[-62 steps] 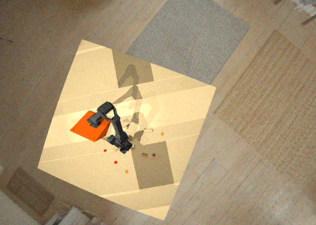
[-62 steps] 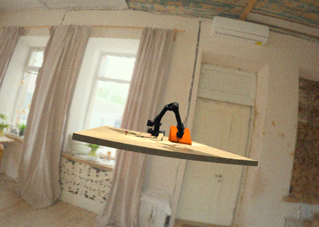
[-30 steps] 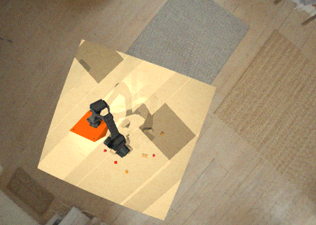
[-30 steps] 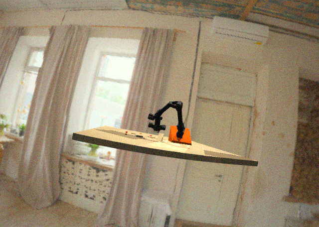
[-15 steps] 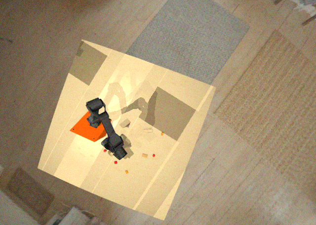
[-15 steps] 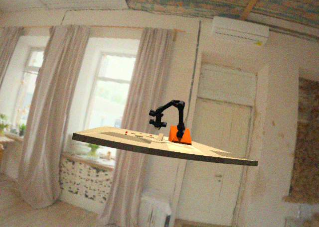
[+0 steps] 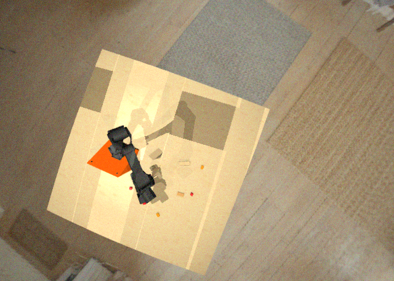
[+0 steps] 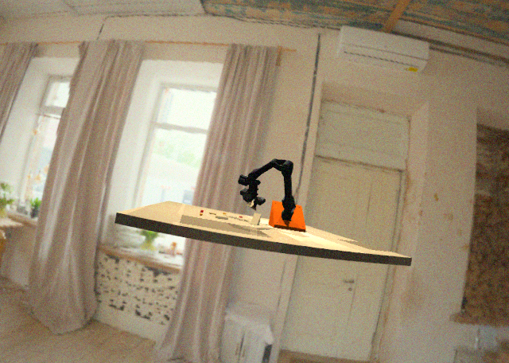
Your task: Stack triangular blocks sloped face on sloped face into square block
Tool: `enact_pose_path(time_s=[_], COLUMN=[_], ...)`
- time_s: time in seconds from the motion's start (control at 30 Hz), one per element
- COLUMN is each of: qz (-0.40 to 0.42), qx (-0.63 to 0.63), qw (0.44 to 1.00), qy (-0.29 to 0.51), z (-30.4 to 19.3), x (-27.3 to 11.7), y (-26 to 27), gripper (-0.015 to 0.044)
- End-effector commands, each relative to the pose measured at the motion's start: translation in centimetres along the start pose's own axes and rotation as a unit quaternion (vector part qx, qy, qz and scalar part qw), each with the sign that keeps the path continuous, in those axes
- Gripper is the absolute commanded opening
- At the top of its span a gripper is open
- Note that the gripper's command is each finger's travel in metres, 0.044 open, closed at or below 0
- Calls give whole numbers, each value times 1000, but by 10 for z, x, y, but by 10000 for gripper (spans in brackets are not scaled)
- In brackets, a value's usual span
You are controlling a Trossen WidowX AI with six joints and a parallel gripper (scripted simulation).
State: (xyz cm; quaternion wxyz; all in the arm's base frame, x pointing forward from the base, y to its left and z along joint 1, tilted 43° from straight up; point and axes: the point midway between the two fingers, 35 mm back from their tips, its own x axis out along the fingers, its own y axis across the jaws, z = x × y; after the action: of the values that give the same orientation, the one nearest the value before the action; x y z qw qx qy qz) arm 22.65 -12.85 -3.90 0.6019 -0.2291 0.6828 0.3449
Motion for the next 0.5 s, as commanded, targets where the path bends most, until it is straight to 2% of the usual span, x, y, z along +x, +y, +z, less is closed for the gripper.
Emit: enact_pose_path(time_s=[0.0, 0.47], qz=[10, 59], qx=[59, 284], qw=[998, 956], qy=[-10, -35], z=[-1, -3], x=[0, 3], y=[-1, -2], gripper=[0, 0])
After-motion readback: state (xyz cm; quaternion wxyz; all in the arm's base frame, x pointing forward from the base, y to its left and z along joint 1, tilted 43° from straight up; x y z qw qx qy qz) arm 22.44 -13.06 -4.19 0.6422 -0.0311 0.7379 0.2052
